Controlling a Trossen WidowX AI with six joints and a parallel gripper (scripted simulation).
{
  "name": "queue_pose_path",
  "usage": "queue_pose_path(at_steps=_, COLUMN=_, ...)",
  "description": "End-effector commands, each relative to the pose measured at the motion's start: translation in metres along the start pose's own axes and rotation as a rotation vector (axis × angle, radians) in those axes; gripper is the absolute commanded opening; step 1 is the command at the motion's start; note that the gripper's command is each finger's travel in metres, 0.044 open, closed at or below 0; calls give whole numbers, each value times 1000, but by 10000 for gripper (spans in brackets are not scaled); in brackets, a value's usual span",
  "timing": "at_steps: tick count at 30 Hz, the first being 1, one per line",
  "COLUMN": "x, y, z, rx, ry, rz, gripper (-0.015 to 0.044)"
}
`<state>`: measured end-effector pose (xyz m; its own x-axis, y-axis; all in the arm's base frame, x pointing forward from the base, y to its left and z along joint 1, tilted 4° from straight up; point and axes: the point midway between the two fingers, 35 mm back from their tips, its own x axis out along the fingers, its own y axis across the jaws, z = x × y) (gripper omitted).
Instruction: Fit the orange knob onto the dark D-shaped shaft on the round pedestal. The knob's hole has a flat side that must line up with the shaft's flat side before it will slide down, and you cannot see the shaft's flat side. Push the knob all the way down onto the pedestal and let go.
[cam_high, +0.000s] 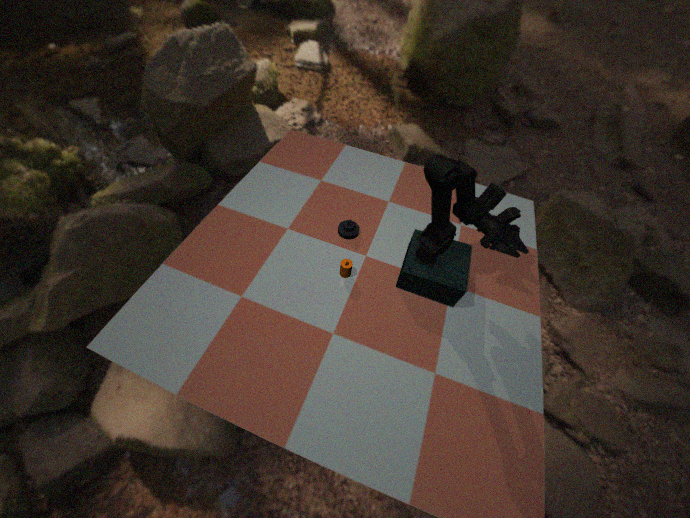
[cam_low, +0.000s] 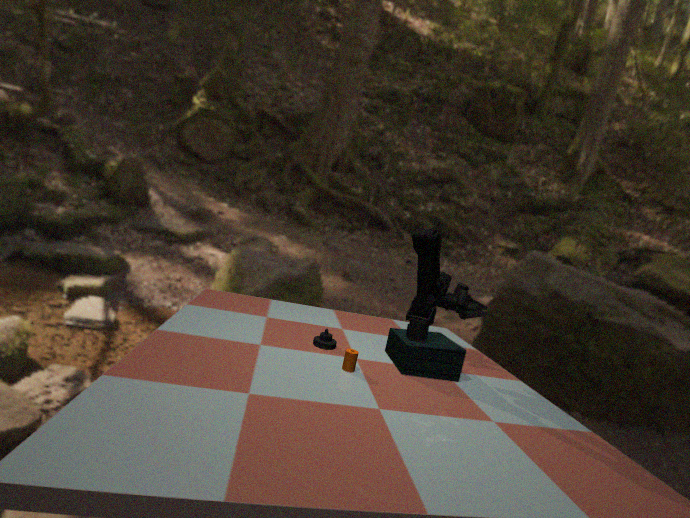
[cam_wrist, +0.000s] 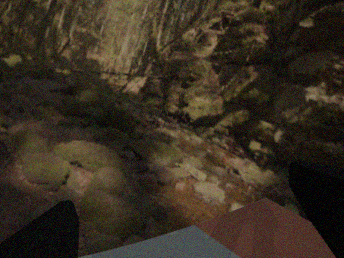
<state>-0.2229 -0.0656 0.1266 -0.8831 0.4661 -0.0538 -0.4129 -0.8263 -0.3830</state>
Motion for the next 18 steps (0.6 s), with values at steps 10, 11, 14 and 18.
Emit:
queue_pose_path(at_steps=10, x=-84, y=84, z=20, rx=-101, ry=-96, rz=516, gripper=440)
queue_pose_path(at_steps=11, x=-99, y=92, z=20, rx=-118, ry=-108, rz=583, gripper=440)
queue_pose_path(at_steps=14, x=-132, y=109, z=21, rx=-97, ry=-105, rz=750, gripper=440)
queue_pose_path(at_steps=18, x=-184, y=121, z=17, rx=-178, ry=-139, rz=950, gripper=440)
